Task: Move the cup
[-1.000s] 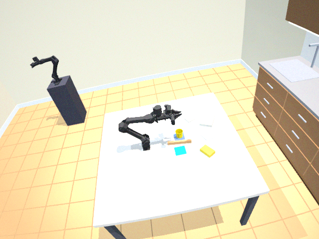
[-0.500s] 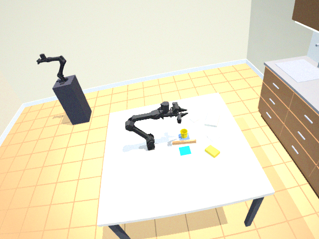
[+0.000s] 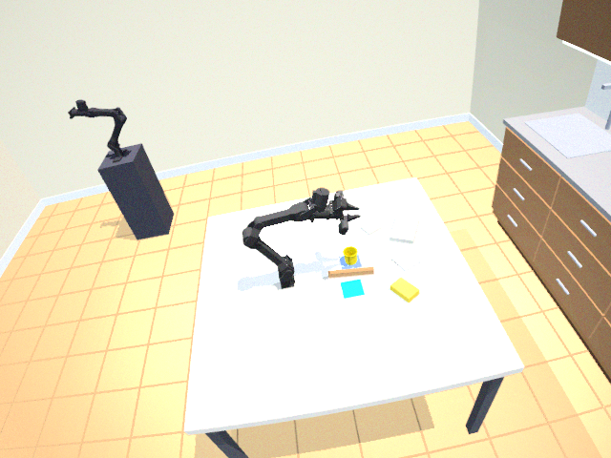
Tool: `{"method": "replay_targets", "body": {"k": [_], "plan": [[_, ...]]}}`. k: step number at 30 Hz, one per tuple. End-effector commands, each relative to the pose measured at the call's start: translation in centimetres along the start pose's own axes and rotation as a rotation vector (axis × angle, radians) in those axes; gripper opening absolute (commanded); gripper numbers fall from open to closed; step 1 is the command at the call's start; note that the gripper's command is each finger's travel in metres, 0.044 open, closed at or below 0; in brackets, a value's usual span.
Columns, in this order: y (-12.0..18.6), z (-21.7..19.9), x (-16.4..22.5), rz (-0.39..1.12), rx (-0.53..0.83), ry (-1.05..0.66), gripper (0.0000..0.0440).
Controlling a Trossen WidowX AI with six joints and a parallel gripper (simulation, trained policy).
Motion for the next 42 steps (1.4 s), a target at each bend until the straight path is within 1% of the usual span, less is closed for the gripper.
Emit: {"method": "replay_targets", "body": {"k": [1,21,42], "plan": [[-0.4,0.3,-0.2,0.038,0.002,-0.041,0.0159],[-2.3,1.9,-1.2,0.271,0.099,-0.320,0.0172],[-4.7,2.5,-0.4,0.510,0.308,-0.556,0.0158]]}}
Point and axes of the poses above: the point midway between the two fingers, 35 mm back from their tips, its own y axis back along the fingers, its own z axis across the jaws, x = y × z, the point moved 10 cm from there along y, back along the fingers, and after that the axes turned 3 degrees about y, right-handed, at the moved point
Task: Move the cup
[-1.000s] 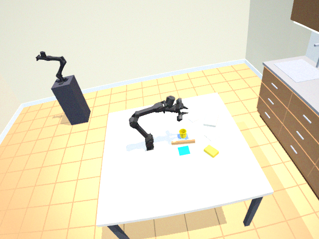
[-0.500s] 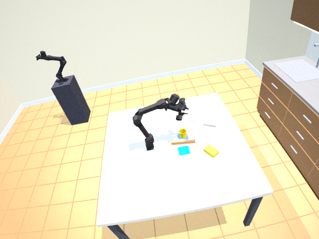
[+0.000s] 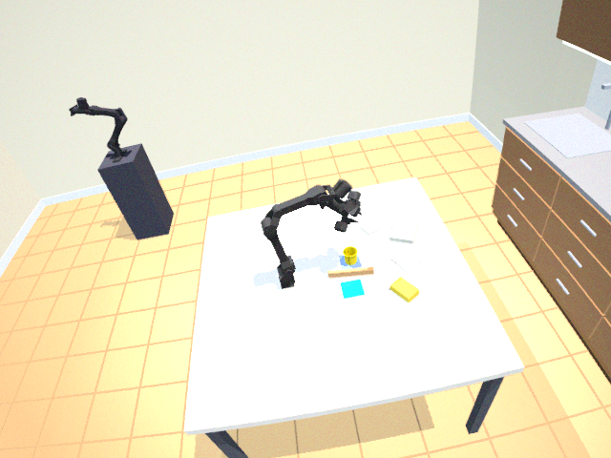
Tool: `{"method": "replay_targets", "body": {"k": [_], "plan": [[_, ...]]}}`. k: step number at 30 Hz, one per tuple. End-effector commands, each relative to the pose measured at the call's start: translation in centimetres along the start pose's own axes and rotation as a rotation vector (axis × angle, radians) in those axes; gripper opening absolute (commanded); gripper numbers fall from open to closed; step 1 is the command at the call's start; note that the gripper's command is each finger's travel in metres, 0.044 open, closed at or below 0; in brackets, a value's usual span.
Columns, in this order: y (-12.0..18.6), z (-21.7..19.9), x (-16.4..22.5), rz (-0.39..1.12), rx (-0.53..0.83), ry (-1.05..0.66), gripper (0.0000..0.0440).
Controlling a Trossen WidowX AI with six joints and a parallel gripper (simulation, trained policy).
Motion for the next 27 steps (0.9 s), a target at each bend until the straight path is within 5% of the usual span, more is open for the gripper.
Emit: {"method": "replay_targets", "body": {"k": [1,27], "plan": [[-0.5,0.1,0.1,0.033,0.035,-0.031,0.0157],[-5.1,-1.3,1.4,0.221,0.410,-0.161,0.0150]]}}
Point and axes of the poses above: the point midway between the two fingers, 35 mm back from their tips, its own y axis back along the fingers, its own z axis across the jaws, x = y × z, the point moved 10 cm from there along y, back along the fingers, and after that the axes turned 3 degrees about y, right-handed, at the moved point
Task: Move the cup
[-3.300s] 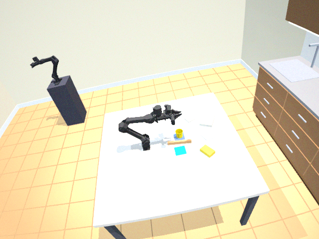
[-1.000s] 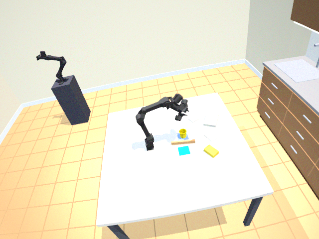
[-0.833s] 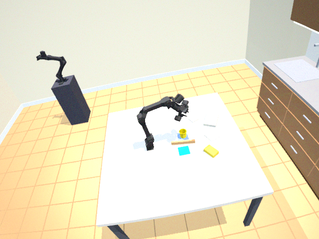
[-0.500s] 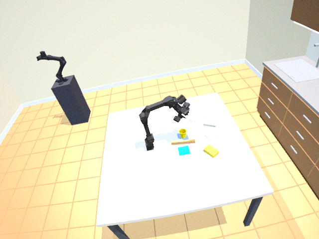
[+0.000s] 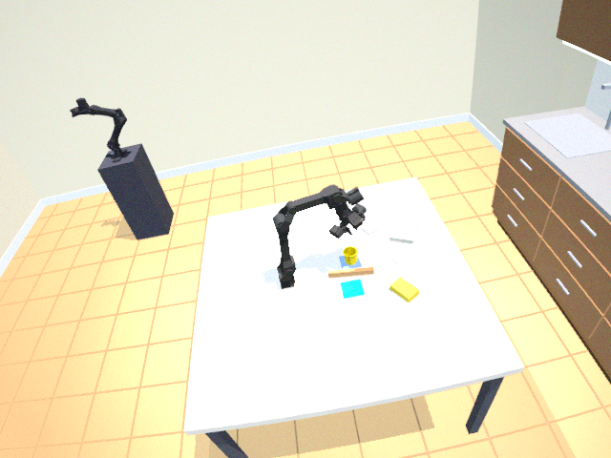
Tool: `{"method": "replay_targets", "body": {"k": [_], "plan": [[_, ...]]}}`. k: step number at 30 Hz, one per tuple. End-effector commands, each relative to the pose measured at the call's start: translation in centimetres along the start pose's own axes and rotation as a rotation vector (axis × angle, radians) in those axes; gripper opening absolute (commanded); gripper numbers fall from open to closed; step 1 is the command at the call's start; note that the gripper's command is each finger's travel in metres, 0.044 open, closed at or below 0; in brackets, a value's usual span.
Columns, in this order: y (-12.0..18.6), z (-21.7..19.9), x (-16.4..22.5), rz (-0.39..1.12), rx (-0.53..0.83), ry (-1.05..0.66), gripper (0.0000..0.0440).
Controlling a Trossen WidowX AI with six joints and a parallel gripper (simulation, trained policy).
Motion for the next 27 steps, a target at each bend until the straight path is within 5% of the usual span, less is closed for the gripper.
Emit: {"method": "replay_targets", "body": {"k": [1,27], "plan": [[-0.8,0.0,0.0,0.014,0.053,-0.010,0.0150],[-7.9,-1.3,0.9,0.079,0.378,-0.090,0.0168]]}}
Point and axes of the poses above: the point midway between the two fingers, 35 mm back from their tips, its own y axis back along the fingers, its own z axis across the jaws, x = y × z, the point moved 10 cm from there along y, back along the fingers, and after that the axes turned 3 degrees about y, right-handed, at the moved point
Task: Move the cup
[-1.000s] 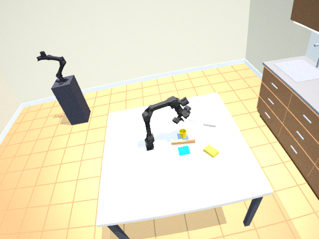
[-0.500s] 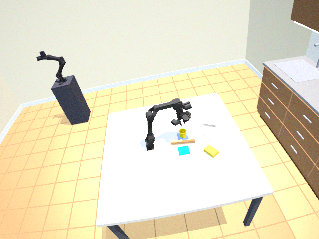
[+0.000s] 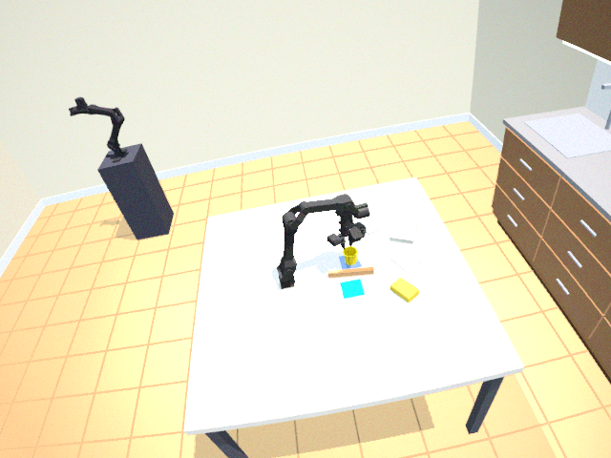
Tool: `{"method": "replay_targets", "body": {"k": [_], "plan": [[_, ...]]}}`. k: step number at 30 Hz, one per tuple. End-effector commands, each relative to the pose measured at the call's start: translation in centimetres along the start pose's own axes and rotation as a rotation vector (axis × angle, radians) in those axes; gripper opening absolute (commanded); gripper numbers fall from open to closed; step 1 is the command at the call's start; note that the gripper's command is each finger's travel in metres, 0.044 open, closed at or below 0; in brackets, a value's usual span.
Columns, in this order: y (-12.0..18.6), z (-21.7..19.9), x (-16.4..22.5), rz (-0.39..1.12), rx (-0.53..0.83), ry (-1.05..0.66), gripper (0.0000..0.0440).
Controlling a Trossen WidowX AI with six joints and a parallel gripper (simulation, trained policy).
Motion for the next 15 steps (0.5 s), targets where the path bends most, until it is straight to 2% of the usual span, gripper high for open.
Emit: {"method": "replay_targets", "body": {"k": [1,15], "plan": [[-1.1,0.2,0.0,-0.002,0.030,-0.012,0.0169],[-5.7,0.6,0.4,0.000,0.099,-0.018,0.0182]]}}
Point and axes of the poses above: the point midway between the two fingers, 35 mm back from their tips, its own y axis back along the fingers, its own z axis across the jaws, x = y × z, the point moved 10 cm from there along y, back along the fingers, and after that the axes turned 3 degrees about y, right-handed, at the moved point
